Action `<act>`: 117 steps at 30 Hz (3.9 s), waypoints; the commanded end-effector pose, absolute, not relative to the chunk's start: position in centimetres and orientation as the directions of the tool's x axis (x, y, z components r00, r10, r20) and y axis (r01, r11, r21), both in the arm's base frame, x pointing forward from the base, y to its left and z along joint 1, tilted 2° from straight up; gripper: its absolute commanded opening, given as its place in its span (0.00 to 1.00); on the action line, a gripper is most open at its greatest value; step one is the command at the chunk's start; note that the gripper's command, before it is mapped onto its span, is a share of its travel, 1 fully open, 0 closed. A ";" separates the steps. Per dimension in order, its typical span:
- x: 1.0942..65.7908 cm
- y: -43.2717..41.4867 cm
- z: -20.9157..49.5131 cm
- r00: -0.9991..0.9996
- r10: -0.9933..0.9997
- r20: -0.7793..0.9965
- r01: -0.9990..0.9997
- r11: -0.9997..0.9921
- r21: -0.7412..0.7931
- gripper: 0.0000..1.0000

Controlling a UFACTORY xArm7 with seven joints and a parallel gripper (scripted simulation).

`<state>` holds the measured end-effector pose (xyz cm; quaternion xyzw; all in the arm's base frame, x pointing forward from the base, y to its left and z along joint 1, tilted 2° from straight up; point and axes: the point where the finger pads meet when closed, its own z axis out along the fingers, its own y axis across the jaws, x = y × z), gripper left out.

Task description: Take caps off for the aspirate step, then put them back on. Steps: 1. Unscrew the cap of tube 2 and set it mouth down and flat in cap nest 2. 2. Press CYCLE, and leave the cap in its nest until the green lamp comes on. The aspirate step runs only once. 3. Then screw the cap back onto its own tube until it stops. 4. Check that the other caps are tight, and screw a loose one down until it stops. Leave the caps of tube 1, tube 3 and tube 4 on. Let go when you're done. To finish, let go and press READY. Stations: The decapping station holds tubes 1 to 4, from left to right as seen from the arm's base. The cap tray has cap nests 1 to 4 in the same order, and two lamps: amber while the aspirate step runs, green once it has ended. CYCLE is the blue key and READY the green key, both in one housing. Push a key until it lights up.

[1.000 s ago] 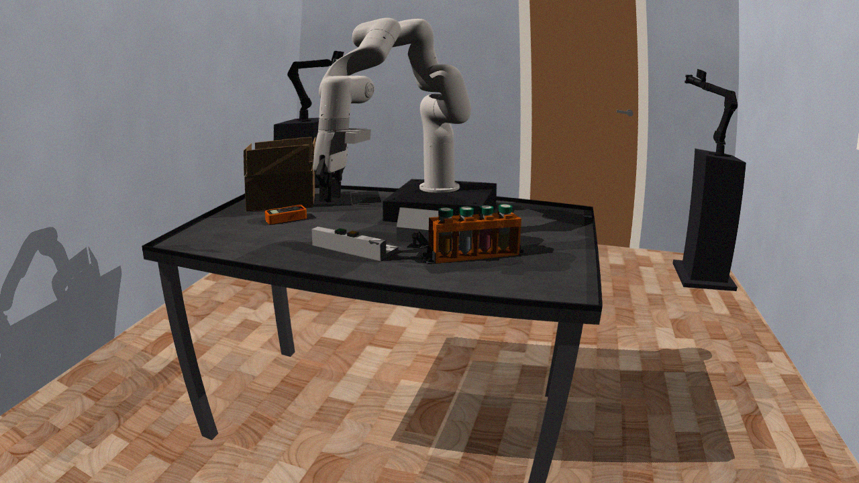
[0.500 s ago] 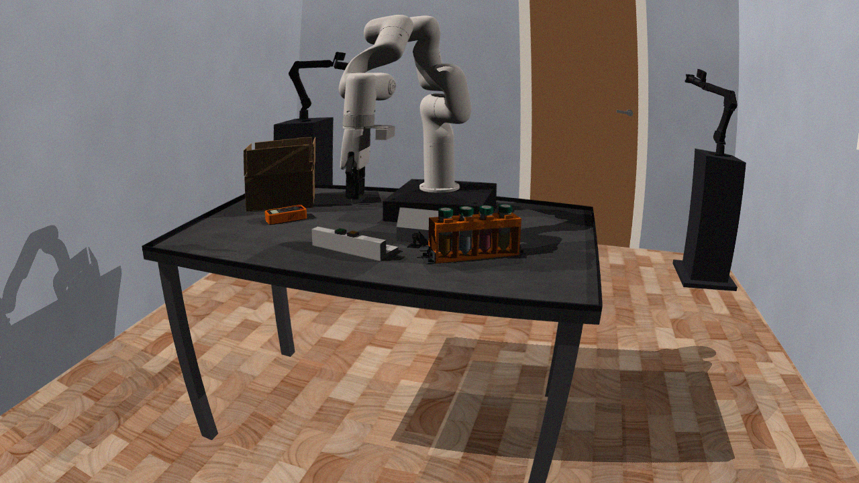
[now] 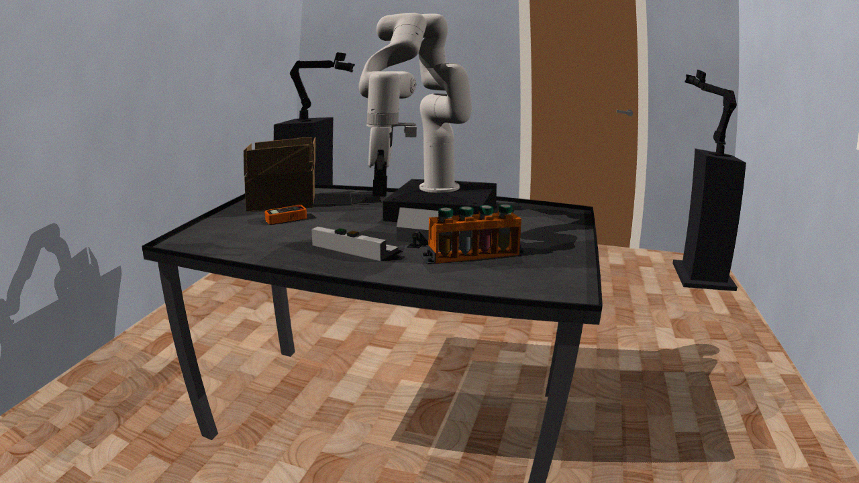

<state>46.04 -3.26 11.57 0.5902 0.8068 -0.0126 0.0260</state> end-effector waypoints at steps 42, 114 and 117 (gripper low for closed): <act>39.7 8.3 11.1 -0.089 0.996 -0.027 0.996 0.089 0.017 0.46; 37.8 20.8 6.4 0.239 0.971 -0.020 0.971 -0.238 0.025 0.46; 37.8 20.8 6.2 0.239 0.971 -0.020 0.971 -0.238 0.025 0.46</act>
